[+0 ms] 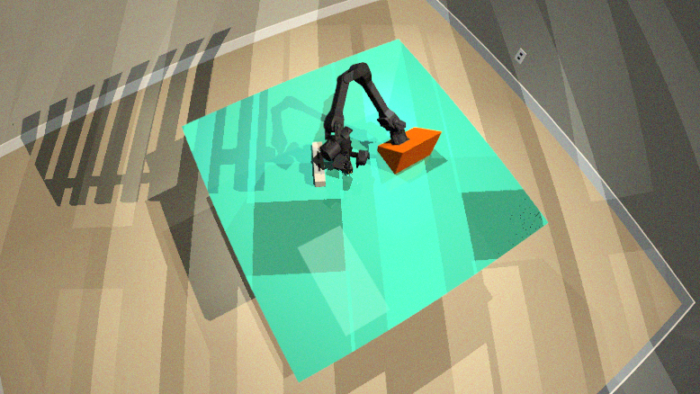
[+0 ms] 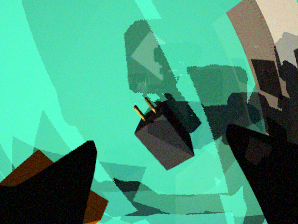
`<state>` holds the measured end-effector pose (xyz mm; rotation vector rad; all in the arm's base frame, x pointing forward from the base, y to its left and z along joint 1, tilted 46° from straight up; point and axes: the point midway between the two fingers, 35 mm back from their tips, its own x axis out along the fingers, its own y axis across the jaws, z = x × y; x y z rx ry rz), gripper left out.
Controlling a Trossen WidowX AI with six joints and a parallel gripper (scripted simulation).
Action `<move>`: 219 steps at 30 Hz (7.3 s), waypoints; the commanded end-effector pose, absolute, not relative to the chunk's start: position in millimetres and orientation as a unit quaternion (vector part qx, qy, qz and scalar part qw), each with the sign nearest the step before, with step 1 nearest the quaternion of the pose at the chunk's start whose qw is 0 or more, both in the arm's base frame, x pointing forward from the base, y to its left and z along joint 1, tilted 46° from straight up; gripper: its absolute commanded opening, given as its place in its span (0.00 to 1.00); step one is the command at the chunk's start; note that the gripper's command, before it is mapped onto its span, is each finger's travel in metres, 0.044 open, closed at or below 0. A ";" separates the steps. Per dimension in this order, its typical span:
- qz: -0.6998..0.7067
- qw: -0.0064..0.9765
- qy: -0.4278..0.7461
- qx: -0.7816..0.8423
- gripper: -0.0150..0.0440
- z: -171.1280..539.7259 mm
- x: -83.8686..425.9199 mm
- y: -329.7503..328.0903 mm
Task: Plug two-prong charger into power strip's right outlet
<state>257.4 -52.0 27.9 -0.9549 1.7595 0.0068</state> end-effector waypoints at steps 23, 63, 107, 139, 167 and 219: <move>0.133 0.337 0.720 -0.592 1.00 34.1 238.2 -54.4; 0.132 0.337 0.720 -0.592 1.00 -7.3 235.6 -98.0; 0.126 0.343 0.721 -0.588 0.25 30.0 235.0 -55.2; -0.089 0.514 0.734 -0.436 0.25 31.5 230.8 -81.0; -0.282 0.616 0.687 -0.265 0.25 33.5 225.0 -103.9; -0.443 0.663 0.597 -0.091 0.25 47.7 245.7 -136.2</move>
